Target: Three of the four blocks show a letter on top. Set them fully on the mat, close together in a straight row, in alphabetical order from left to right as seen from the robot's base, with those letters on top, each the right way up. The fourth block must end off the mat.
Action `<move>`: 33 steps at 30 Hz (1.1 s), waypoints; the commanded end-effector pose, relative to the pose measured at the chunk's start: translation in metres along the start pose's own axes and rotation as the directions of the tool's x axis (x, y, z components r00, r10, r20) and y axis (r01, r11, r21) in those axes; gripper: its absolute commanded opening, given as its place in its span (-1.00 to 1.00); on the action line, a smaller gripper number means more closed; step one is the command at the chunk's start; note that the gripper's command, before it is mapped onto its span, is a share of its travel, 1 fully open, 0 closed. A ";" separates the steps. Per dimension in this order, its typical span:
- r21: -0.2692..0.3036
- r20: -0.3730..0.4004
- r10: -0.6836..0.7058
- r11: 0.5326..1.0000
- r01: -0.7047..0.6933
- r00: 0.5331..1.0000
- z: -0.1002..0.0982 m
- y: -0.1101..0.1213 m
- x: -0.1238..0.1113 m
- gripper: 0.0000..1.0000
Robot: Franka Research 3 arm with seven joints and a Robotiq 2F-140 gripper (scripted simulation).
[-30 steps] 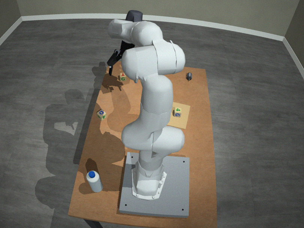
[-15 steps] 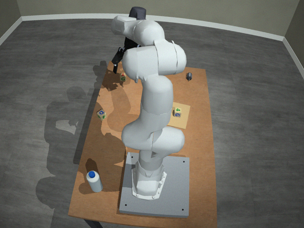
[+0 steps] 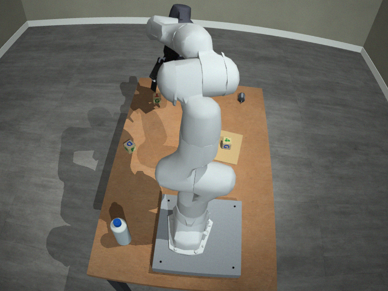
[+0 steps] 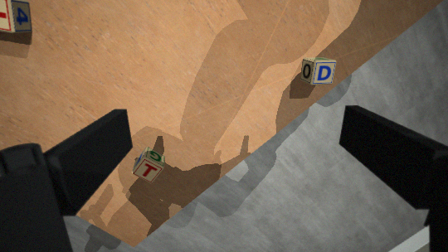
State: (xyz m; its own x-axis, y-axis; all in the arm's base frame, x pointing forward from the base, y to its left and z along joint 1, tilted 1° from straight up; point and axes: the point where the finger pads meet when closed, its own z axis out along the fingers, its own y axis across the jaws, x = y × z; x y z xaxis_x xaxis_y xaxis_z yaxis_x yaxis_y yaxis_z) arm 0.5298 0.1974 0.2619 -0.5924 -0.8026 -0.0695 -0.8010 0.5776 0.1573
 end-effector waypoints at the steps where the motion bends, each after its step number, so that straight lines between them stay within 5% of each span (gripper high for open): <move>1: 0.001 -0.005 -0.139 0.990 0.139 0.990 -0.006 -0.004 0.006 1.00; 33: 0.034 -0.037 -0.489 0.871 0.490 0.872 -0.055 -0.041 0.033 1.00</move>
State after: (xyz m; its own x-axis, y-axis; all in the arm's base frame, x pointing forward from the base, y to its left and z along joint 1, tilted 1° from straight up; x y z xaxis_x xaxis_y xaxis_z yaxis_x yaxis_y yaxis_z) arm 0.5489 0.1456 0.3037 -0.2460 -0.9645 -0.0965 -0.9678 0.2389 0.0796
